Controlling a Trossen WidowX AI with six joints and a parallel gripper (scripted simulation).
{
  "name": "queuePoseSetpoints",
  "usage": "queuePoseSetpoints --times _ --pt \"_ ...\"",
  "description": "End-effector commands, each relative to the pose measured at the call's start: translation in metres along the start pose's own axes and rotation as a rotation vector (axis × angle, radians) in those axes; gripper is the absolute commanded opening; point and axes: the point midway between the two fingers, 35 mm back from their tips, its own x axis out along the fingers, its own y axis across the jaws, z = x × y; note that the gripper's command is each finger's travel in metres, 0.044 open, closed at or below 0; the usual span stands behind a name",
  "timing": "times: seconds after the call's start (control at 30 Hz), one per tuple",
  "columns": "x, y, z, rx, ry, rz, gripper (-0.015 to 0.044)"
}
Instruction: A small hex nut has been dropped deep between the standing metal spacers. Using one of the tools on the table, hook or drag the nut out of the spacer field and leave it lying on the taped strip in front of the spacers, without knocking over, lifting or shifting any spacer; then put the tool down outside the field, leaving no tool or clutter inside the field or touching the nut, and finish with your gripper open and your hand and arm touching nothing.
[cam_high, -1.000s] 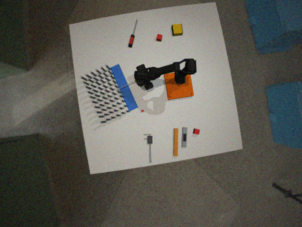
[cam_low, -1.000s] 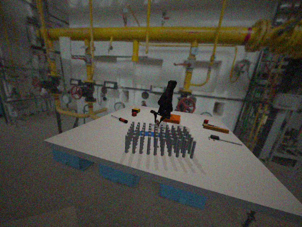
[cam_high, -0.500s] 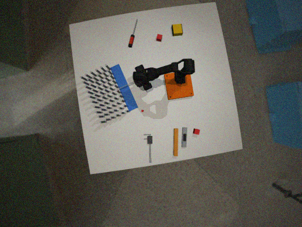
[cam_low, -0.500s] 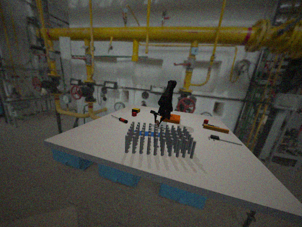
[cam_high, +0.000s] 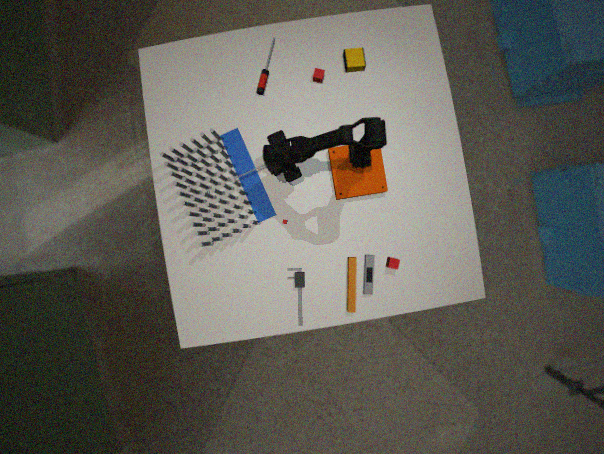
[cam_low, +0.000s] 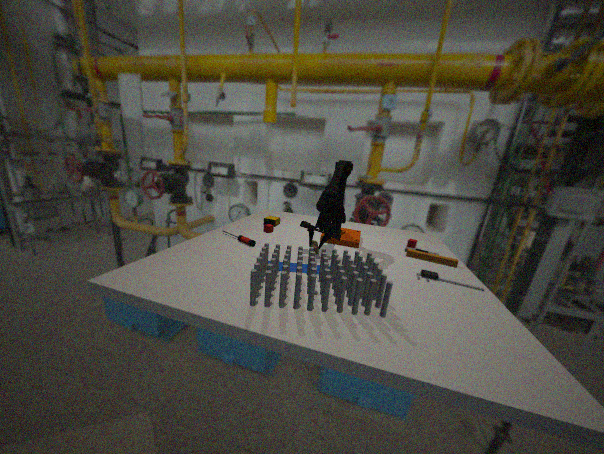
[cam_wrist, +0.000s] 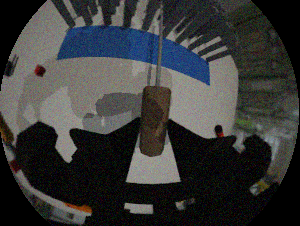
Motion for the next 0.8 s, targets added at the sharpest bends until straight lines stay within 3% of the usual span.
queuePoseSetpoints --times 0.0,0.77 --pt "0.0 -0.002 0.006 0.005 -0.006 -0.008 0.0" --pt "0.004 -0.002 0.021 0.006 -0.007 -0.008 0.0"
